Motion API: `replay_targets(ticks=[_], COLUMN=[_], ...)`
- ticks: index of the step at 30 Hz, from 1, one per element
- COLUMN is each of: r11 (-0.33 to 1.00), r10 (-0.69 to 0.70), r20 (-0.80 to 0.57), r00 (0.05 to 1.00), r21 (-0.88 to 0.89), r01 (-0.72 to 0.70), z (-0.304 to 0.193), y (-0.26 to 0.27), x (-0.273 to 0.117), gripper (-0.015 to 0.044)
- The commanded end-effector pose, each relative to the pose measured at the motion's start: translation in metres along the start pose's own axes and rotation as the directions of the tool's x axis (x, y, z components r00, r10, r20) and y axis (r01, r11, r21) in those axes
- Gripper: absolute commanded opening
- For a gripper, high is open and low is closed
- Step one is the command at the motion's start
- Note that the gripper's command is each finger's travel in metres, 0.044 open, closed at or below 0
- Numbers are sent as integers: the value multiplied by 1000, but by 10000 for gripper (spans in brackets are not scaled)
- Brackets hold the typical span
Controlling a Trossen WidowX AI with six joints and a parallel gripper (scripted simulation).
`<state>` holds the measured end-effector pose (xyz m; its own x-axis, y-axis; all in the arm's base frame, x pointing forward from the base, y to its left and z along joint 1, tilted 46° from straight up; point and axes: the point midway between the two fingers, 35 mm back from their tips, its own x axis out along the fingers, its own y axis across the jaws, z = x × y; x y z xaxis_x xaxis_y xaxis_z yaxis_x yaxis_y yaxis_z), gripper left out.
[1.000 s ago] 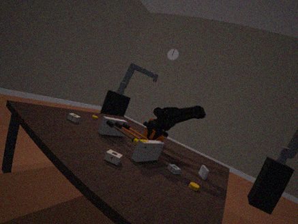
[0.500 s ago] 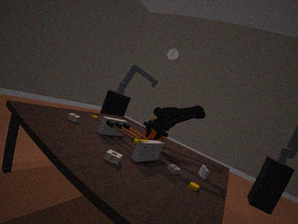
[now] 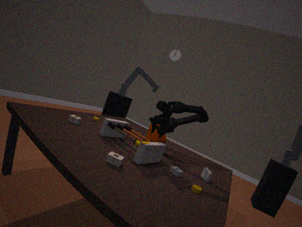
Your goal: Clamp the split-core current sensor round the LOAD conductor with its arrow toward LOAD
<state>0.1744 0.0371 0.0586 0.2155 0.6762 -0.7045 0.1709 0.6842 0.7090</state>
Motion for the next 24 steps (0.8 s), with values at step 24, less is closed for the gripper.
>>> replay_targets(ticks=[24], r11=[20], r10=[-6], r20=[-251], r00=[968], r21=[968], r01=[251], z=[31], y=[1], x=[-1], gripper=[320])
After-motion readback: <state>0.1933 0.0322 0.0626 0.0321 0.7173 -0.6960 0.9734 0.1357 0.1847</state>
